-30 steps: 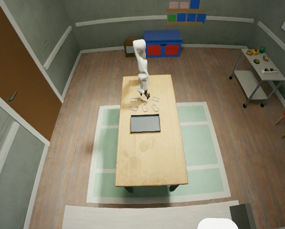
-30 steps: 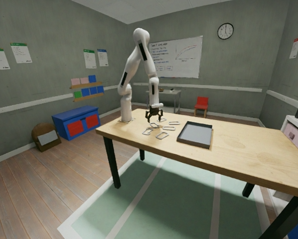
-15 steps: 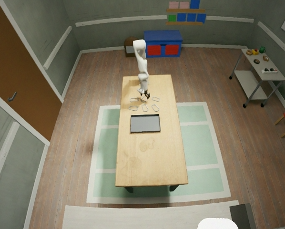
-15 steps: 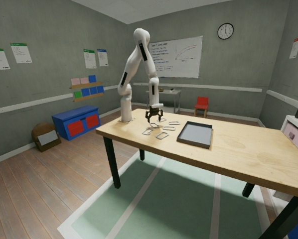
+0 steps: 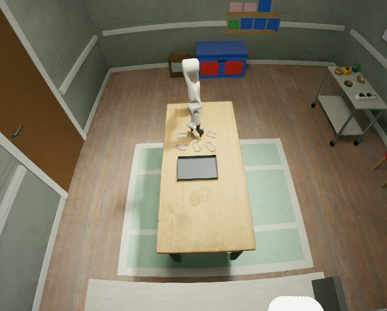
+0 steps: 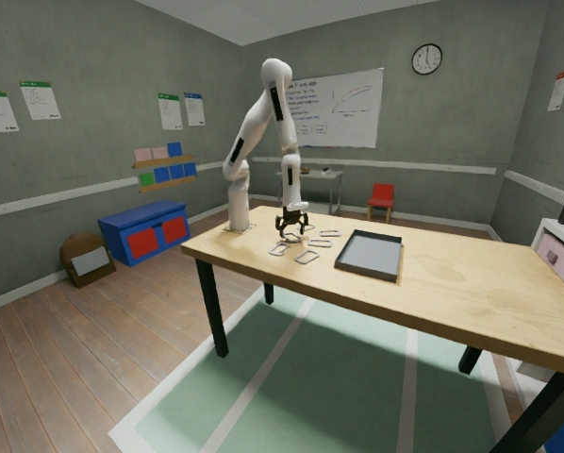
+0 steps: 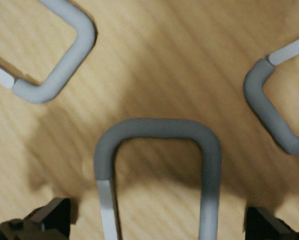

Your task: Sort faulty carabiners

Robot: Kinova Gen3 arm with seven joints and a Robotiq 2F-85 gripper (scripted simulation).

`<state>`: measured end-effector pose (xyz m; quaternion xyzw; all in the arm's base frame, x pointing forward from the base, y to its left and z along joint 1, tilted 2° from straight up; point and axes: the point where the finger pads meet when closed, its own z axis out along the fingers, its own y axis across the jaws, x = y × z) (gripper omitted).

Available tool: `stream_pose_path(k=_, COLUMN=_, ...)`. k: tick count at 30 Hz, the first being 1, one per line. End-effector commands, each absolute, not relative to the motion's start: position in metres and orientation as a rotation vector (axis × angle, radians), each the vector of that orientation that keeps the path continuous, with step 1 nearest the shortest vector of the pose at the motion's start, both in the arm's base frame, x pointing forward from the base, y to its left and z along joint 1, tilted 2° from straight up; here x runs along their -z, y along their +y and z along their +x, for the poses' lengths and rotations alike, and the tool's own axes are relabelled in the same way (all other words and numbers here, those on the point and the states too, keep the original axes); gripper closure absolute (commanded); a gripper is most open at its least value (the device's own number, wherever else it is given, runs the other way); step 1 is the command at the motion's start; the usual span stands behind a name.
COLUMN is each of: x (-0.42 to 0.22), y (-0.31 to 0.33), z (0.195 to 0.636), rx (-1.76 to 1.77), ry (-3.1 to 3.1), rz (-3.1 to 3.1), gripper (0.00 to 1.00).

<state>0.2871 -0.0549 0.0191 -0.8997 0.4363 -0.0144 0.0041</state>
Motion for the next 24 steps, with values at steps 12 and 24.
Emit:
stream_pose_path(k=12, x=-0.0159, y=-0.0547, z=0.2868, rx=0.043, ry=1.365, rz=-2.821, gripper=0.0)
stream_pose_path(k=24, x=-0.016, y=-0.0547, z=0.2868, rx=0.044, ry=1.365, rz=-2.821, gripper=0.25)
